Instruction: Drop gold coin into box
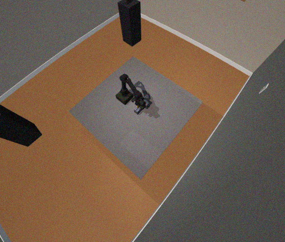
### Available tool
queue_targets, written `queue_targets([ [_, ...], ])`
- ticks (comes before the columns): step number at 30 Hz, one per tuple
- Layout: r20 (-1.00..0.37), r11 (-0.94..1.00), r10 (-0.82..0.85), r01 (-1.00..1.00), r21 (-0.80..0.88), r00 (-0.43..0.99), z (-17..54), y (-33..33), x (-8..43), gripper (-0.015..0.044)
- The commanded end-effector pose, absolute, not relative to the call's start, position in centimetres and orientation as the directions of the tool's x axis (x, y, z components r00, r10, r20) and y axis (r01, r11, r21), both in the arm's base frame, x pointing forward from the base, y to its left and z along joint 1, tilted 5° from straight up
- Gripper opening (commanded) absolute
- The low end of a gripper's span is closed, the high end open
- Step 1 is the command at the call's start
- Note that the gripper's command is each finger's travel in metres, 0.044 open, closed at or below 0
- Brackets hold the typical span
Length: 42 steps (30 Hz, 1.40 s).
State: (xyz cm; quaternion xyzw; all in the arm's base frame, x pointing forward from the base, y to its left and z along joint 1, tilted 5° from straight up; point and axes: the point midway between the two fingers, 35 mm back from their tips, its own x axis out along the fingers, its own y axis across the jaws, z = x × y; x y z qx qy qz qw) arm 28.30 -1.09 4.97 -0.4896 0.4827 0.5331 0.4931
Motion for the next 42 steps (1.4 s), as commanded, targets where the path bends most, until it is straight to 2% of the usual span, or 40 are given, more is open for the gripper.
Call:
queue_targets([
  [1, -0.998, -0.046, 0.053, -0.998, 0.031, -0.034, 4.99, -1.03, 28.38, 0.0],
  [42, -0.998, -0.055, 0.053, -0.998, 0.031, -0.034, 4.49, -1.39, 27.59, 0.0],
])
